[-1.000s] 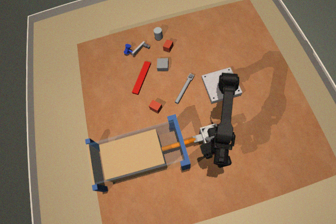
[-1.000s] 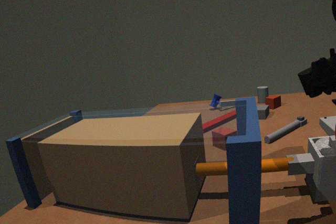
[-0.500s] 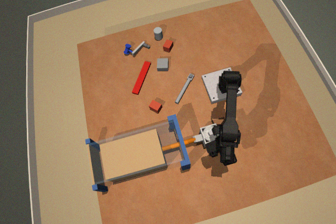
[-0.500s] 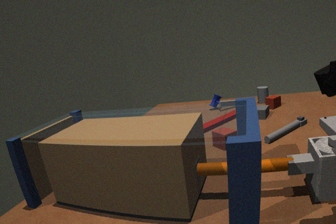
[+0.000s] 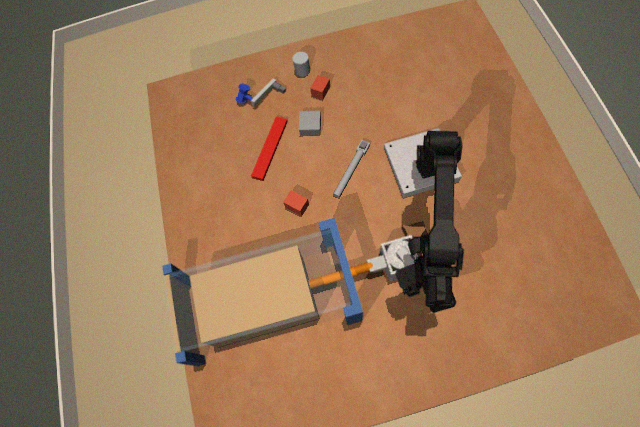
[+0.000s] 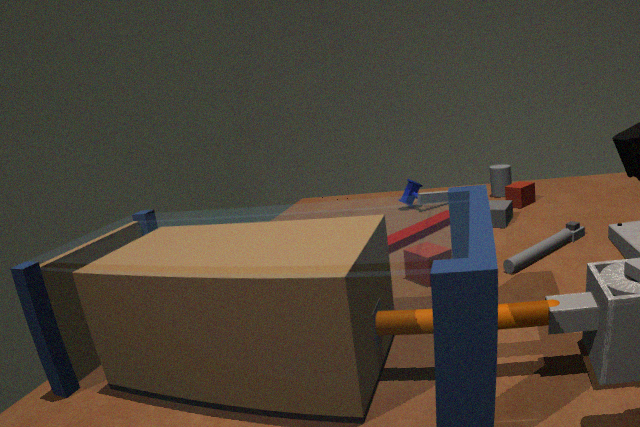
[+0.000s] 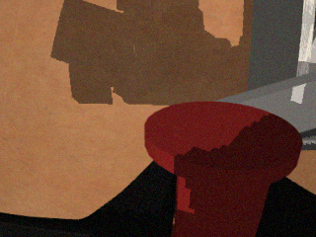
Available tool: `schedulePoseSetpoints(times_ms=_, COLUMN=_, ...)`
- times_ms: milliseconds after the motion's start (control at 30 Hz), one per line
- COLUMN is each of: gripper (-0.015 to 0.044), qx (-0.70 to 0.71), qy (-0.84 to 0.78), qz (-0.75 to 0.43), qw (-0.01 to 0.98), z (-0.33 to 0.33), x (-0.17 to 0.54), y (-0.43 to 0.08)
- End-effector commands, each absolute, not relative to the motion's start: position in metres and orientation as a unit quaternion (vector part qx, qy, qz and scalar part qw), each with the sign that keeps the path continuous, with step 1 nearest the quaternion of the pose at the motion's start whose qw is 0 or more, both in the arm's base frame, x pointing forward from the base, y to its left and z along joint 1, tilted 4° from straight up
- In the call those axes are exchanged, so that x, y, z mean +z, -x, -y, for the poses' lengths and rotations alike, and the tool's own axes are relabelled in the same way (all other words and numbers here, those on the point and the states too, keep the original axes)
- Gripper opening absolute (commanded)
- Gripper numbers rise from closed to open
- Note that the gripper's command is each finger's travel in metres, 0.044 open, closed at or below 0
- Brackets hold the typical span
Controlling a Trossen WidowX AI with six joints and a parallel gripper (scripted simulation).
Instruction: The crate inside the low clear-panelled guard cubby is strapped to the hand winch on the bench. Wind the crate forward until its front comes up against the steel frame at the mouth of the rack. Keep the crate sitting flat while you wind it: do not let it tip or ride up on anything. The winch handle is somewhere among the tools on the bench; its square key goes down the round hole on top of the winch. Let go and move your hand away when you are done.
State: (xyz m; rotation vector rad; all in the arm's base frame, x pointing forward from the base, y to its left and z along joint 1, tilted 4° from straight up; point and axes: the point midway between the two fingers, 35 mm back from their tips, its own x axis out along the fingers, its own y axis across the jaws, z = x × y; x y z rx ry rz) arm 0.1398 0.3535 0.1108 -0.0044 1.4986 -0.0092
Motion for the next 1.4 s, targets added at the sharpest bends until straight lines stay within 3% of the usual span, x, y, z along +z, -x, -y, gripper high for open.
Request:
schedulePoseSetpoints(times_ms=0, gripper=0.0, qx=-0.008, qy=0.017, qz=-0.694, qw=0.72, z=-0.346, x=0.107, y=-0.121)
schedulePoseSetpoints(times_ms=1367, gripper=0.0, qx=-0.009, qy=0.018, qz=-0.695, qw=0.719, z=-0.317, x=0.106, y=-0.092)
